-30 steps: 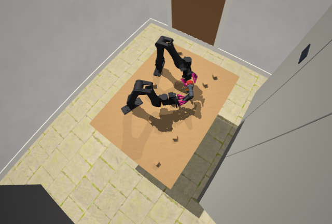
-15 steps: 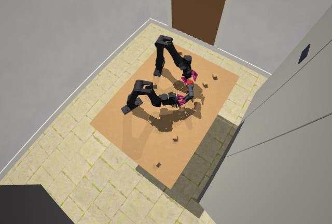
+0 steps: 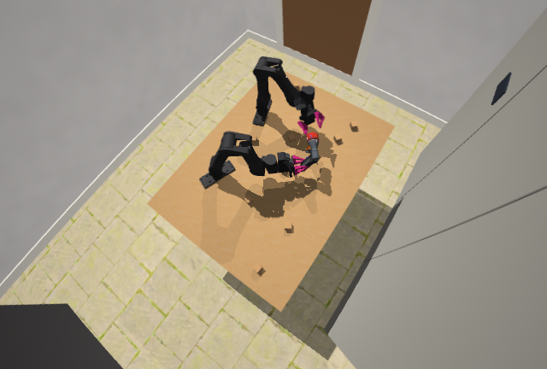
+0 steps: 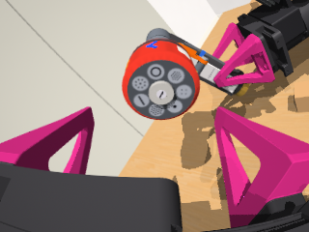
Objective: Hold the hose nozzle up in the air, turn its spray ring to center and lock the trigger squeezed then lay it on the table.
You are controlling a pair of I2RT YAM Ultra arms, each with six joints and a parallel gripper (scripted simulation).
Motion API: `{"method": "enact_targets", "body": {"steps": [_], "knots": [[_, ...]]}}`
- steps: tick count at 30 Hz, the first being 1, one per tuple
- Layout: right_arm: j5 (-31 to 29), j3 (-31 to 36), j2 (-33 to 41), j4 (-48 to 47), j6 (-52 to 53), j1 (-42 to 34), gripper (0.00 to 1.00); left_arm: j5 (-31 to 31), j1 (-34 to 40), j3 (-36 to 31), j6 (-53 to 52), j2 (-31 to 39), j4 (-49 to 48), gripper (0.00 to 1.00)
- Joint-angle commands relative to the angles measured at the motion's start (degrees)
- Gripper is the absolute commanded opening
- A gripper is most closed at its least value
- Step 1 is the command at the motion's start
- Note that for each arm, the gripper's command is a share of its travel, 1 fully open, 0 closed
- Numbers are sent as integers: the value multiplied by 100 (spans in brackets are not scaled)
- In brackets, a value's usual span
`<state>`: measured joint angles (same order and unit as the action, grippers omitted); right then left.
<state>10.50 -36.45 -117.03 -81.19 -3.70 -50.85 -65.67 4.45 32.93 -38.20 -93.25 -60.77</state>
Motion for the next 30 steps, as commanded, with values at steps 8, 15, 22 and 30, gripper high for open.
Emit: {"method": "enact_targets", "body": {"steps": [8, 15, 22, 30], "knots": [[-13, 25, 215, -363, 45, 18, 36, -608, -521, -274, 123, 380, -140, 87], [-13, 25, 215, -363, 45, 18, 36, -694, -571, -234, 175, 436, -192, 87], [-13, 25, 215, -363, 45, 18, 36, -675, -529, -136, 200, 384, -214, 87], [-13, 25, 215, -363, 45, 18, 36, -668, -560, -192, 202, 190, -205, 87]]}}
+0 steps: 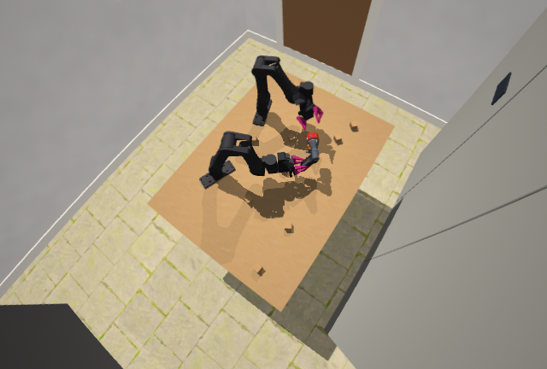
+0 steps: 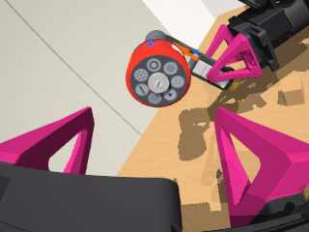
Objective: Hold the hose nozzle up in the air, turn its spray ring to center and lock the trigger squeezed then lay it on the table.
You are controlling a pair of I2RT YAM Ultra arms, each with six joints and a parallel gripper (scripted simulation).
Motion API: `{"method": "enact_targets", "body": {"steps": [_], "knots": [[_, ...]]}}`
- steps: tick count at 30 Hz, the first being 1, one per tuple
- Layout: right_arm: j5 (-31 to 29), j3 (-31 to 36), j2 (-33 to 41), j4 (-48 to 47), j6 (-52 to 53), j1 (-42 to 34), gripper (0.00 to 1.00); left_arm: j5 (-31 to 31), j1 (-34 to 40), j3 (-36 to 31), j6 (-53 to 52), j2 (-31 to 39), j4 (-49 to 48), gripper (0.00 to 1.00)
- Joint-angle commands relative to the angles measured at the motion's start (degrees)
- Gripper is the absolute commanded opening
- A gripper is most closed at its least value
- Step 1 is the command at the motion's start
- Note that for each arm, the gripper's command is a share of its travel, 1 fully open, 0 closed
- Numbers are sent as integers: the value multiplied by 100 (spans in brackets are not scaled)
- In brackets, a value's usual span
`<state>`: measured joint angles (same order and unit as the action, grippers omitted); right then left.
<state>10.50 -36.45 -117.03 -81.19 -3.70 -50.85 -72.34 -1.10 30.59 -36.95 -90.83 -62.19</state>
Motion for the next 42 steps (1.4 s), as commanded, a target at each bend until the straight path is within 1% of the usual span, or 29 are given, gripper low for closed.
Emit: {"method": "enact_targets", "body": {"steps": [1, 3, 7, 8, 10, 29, 30, 31, 32, 34, 42], "knots": [[-13, 25, 215, -363, 45, 18, 36, -2, 4, 4, 75, -142, -46, 87], [-13, 25, 215, -363, 45, 18, 36, -4, 5, 8, 81, 80, -53, 87], [-13, 25, 215, -363, 45, 18, 36, -10, 39, -123, 76, -109, 23, 87], [-13, 25, 215, -363, 45, 19, 36, -13, 44, -18, 76, -156, 33, 87], [-13, 25, 215, -363, 45, 19, 36, -13, 43, 1, 78, 46, -25, 87], [-14, 24, 215, -363, 45, 21, 36, -12, 66, -113, 63, -112, -35, 87], [-14, 24, 215, -363, 45, 21, 36, -9, -18, -28, 68, -47, -21, 87], [-15, 24, 215, -363, 45, 21, 36, -7, -52, -130, 69, -137, -43, 87], [-15, 24, 215, -363, 45, 21, 36, -12, -32, -2, 66, -157, -10, 37], [-15, 24, 215, -364, 45, 21, 36, -16, 4, 55, 66, 12, -39, 37], [-15, 24, 215, -364, 45, 22, 36, -1, -5, 122, 74, 59, 37, 37]]}}
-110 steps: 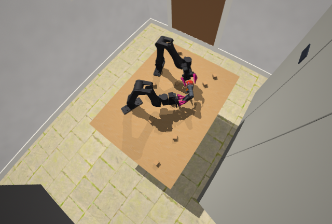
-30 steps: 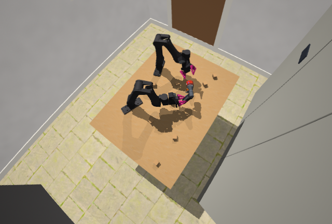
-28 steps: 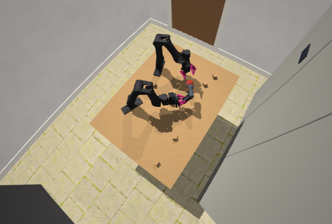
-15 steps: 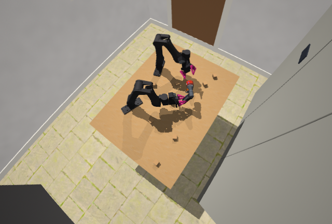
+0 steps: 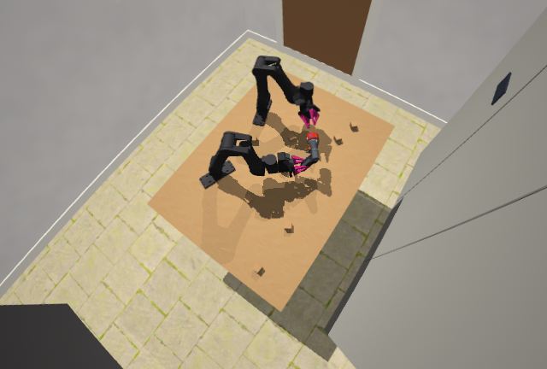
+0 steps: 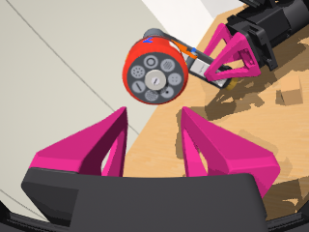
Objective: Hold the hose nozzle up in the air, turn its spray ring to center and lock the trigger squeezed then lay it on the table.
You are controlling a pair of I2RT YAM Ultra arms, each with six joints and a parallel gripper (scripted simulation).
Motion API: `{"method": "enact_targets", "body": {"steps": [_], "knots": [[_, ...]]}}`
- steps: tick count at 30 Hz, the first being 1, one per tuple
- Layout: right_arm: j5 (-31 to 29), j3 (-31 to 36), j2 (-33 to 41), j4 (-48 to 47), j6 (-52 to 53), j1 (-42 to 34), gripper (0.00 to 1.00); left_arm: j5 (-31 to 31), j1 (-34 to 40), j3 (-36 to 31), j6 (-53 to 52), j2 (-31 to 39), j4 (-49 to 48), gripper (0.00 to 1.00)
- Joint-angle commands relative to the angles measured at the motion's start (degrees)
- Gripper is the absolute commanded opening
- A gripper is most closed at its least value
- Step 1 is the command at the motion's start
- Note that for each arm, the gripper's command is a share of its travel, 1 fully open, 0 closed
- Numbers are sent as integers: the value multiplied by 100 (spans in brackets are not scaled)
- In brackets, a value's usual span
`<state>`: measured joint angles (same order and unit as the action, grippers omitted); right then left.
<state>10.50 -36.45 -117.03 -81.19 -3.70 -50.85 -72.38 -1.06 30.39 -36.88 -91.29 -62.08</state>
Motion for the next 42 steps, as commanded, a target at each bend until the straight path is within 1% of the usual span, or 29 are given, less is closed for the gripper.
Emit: {"method": "enact_targets", "body": {"steps": [1, 9, 12, 19, 21, 30, 36, 38, 39, 40, 41, 42], "knots": [[-15, 24, 215, -364, 45, 23, 36, 4, -10, 150, 67, 112, 26, 37], [-16, 23, 215, -364, 45, 23, 36, 78, 68, 276, 173, 221, 107, 37], [-16, 23, 215, -364, 45, 23, 36, 154, 90, 336, 303, 219, 289, 37], [-16, 23, 215, -364, 45, 23, 36, 426, 219, 806, 682, 255, 970, 37], [-16, 23, 215, -364, 45, 23, 36, 426, 219, 806, 682, 255, 970, 37], [-16, 23, 215, -364, 45, 23, 36, 868, 469, 1672, 1281, 406, 2365, 37], [-16, 23, 215, -364, 45, 23, 36, 1237, 675, 2360, 1794, 574, 3498, 37], [-16, 23, 215, -364, 45, 23, 36, 1237, 675, 2360, 1794, 574, 3498, 37], [-16, 23, 215, -364, 45, 23, 36, 1325, 725, 2513, 1760, 592, 3961, 37], [-16, 23, 215, -364, 45, 23, 36, 1390, 763, 2497, 1841, 615, 4186, 37], [-16, 23, 215, -364, 45, 23, 36, 1459, 797, 2800, 2000, 683, 4311, 37], [-16, 23, 215, -364, 45, 23, 36, 1528, 837, 2925, 2106, 733, 4530, 37]]}}
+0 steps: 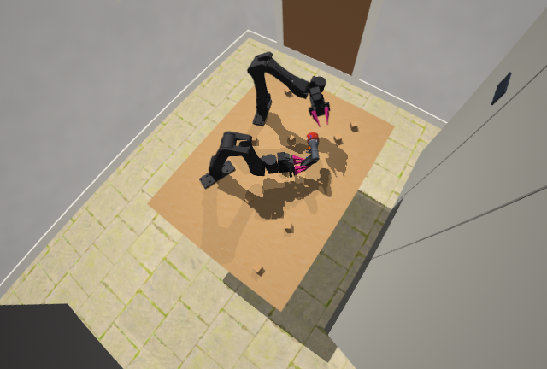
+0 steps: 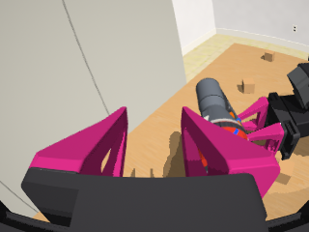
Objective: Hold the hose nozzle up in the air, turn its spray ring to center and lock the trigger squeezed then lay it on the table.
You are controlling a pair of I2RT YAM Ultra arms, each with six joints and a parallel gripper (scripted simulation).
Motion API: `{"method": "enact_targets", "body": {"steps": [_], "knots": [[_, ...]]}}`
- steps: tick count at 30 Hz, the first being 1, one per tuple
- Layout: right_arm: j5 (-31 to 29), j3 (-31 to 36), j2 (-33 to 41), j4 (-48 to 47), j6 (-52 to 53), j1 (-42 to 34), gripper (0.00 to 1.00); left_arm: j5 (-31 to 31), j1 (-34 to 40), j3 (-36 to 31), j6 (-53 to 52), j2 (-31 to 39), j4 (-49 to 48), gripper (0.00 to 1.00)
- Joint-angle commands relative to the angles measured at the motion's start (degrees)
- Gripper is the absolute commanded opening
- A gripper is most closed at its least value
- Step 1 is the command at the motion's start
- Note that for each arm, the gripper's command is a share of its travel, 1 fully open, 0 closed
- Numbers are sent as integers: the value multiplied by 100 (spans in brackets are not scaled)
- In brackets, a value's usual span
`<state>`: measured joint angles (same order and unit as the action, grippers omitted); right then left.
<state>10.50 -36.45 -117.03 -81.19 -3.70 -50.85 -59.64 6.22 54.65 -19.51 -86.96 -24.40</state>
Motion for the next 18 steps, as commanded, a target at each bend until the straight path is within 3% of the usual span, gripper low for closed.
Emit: {"method": "enact_targets", "body": {"steps": [1, 11, 18], "knots": [[-16, 23, 215, -364, 45, 23, 36, 328, 150, 632, 471, 349, 1007, 37], [-16, 23, 215, -364, 45, 23, 36, 1060, 578, 1270, 1264, 608, 3669, 37], [-16, 23, 215, -364, 45, 23, 36, 1442, 814, 1888, 1412, 156, 4611, 37]]}}
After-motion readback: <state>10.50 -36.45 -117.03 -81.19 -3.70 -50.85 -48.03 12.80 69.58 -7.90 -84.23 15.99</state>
